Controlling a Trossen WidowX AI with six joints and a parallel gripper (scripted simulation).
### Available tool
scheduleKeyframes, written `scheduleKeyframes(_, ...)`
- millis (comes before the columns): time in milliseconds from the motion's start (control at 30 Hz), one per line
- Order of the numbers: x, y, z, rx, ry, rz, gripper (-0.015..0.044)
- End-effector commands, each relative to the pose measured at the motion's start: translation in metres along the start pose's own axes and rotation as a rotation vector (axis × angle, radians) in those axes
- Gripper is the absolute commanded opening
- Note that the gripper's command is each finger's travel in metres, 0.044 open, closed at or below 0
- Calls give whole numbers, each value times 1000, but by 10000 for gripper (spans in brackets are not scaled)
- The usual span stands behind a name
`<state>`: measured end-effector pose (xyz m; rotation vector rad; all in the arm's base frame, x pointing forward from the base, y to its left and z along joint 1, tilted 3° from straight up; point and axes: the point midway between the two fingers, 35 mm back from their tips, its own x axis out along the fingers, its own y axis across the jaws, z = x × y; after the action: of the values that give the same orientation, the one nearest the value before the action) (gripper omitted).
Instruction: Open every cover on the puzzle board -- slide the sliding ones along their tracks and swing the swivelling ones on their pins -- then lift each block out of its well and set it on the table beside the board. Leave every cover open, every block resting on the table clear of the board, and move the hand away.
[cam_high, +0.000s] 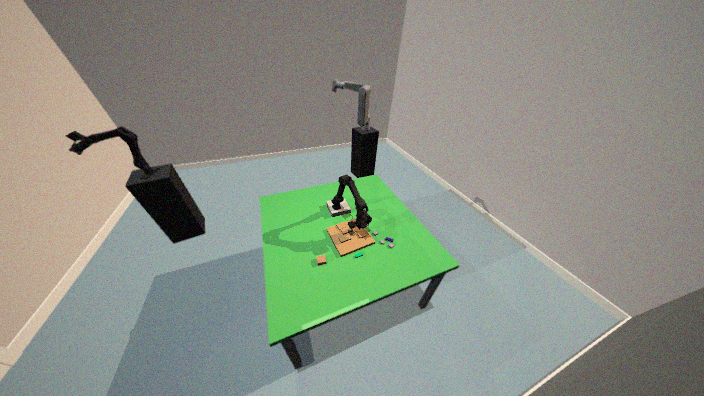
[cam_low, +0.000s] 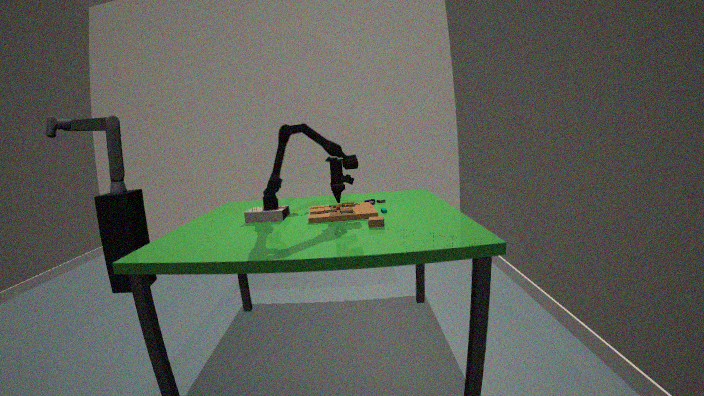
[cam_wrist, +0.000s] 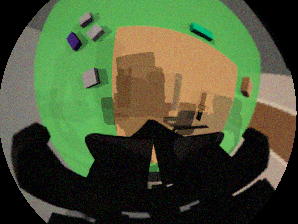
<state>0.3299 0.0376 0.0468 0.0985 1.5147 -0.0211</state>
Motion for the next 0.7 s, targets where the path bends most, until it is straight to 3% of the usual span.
scheduleKeyframes(0, 5, -1, 0, -2, 2, -4, 0)
scheduleKeyframes(667, 14, -1, 6, -2, 1, -4, 0)
